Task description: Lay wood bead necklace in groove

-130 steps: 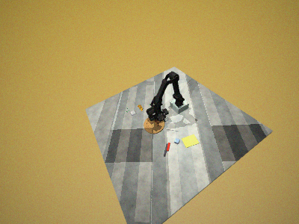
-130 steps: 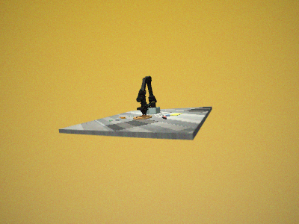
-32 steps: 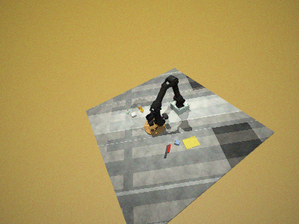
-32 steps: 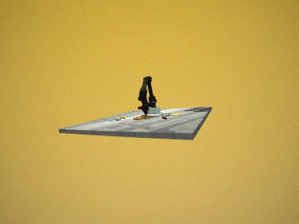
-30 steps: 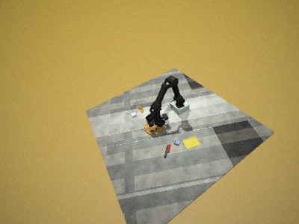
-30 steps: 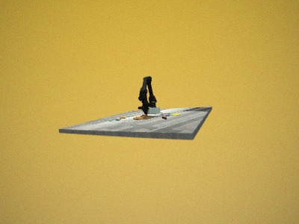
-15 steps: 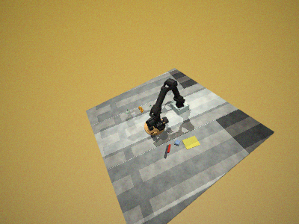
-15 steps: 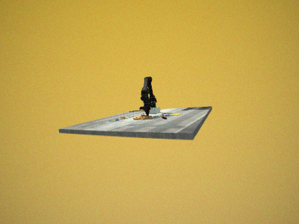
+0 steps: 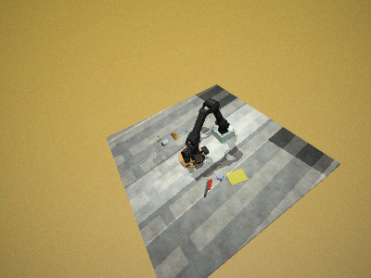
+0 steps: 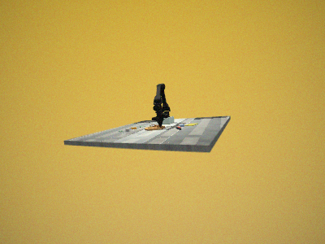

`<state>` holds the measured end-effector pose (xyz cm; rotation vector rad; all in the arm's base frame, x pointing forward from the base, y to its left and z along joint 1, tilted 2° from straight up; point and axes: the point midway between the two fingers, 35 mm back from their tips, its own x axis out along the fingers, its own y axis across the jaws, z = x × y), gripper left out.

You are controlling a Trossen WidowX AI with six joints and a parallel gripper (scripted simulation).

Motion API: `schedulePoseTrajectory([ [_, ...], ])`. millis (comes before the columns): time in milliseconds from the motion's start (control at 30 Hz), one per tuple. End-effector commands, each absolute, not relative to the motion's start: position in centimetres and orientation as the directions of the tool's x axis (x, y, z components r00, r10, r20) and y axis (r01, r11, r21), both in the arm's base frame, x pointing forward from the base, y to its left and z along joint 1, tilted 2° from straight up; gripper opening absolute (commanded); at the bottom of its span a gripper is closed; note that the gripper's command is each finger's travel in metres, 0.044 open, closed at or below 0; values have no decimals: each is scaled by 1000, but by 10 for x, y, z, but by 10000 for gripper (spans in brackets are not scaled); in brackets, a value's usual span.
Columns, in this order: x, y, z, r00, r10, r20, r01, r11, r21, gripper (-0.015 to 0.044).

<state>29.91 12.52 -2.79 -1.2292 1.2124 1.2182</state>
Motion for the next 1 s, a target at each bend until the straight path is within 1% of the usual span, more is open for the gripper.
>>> schedulePoseTrajectory([
  [0, 297, 125, -32, -9, -12, -1000, -1000, -13, 9, 0],
  [567, 298, 125, -27, -7, -14, -1000, -1000, -17, 8, 440],
  [967, 298, 125, -18, -9, -12, -1000, -1000, -13, 9, 440],
])
